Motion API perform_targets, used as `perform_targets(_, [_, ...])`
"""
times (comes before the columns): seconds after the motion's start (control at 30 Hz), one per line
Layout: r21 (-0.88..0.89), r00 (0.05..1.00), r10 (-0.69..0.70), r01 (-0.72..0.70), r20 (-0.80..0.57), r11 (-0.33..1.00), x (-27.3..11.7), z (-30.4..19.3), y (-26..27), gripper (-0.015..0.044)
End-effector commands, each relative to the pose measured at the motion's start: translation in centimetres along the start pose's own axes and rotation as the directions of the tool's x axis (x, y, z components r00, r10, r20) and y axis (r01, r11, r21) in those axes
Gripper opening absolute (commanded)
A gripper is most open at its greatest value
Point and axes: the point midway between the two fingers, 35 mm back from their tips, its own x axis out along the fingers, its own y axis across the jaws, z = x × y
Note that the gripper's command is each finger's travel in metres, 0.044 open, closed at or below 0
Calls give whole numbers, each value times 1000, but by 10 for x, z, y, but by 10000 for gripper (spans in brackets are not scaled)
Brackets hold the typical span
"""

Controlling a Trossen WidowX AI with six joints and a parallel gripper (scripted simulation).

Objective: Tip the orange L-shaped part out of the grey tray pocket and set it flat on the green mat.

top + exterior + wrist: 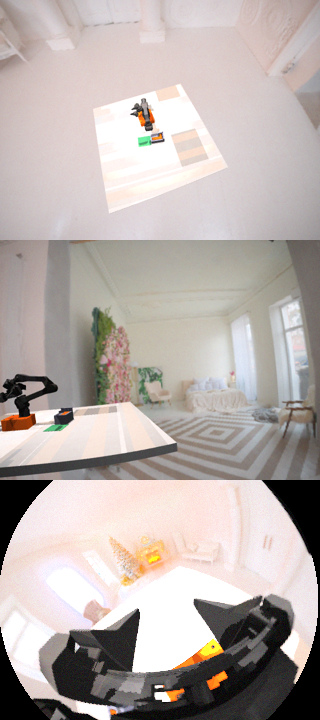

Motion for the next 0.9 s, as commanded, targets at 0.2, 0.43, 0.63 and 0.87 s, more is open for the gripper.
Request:
perform_targets(0.2, [191, 977, -208, 212, -40, 958, -14, 10, -38, 216])
perform_targets(0.43, [513, 840, -521, 518, -153, 685, -64, 14, -99, 180])
perform_targets(0.63, [725, 662, -693, 622, -286, 295, -126, 3, -133, 180])
perform_targets(0.87, [833, 443, -764, 511, -468, -214, -210, -28, -139, 180])
